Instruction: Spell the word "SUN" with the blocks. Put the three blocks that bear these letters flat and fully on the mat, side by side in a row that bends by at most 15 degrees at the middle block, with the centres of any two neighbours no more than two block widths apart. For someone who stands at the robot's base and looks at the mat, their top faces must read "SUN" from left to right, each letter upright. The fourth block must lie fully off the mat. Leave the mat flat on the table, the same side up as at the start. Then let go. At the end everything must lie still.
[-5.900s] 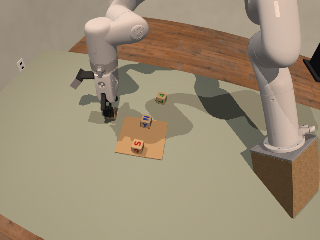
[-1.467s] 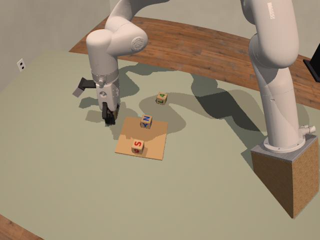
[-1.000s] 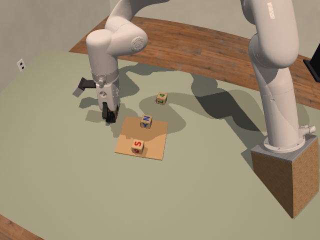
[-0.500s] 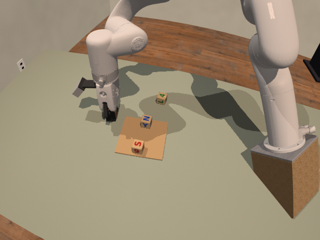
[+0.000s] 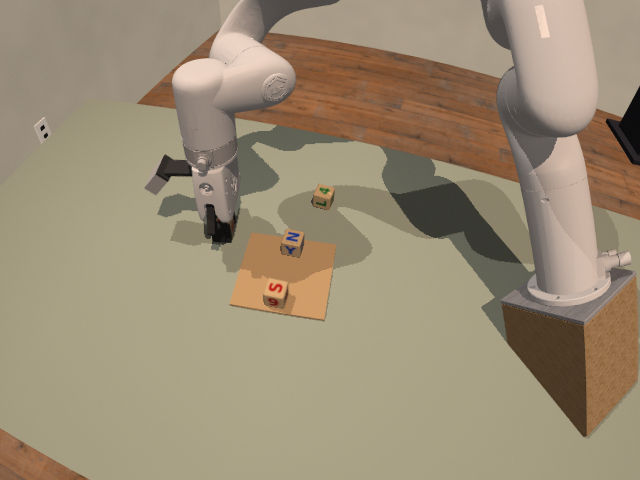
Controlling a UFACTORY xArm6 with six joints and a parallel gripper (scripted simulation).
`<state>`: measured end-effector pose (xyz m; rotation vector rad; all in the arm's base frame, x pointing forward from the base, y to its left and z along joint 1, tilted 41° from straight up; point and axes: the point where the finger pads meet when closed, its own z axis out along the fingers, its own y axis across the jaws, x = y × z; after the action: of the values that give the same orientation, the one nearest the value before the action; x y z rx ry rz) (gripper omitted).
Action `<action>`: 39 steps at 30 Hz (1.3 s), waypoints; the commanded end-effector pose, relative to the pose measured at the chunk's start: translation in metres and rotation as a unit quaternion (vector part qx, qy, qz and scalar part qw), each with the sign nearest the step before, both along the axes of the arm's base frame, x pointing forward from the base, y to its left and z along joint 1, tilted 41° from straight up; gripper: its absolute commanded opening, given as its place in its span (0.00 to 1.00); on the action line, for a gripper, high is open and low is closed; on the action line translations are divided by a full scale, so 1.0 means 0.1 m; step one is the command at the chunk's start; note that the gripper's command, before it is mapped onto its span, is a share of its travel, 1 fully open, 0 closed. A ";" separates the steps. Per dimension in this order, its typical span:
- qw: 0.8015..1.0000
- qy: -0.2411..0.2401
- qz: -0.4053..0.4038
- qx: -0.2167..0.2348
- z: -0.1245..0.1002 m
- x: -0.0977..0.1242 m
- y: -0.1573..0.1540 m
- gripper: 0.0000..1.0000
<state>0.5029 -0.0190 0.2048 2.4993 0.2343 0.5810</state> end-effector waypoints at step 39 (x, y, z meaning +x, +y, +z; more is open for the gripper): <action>1.000 -0.002 0.001 0.000 0.76 -0.45 0.49 0.27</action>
<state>0.4575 0.0289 0.2793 2.4989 0.2348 0.5801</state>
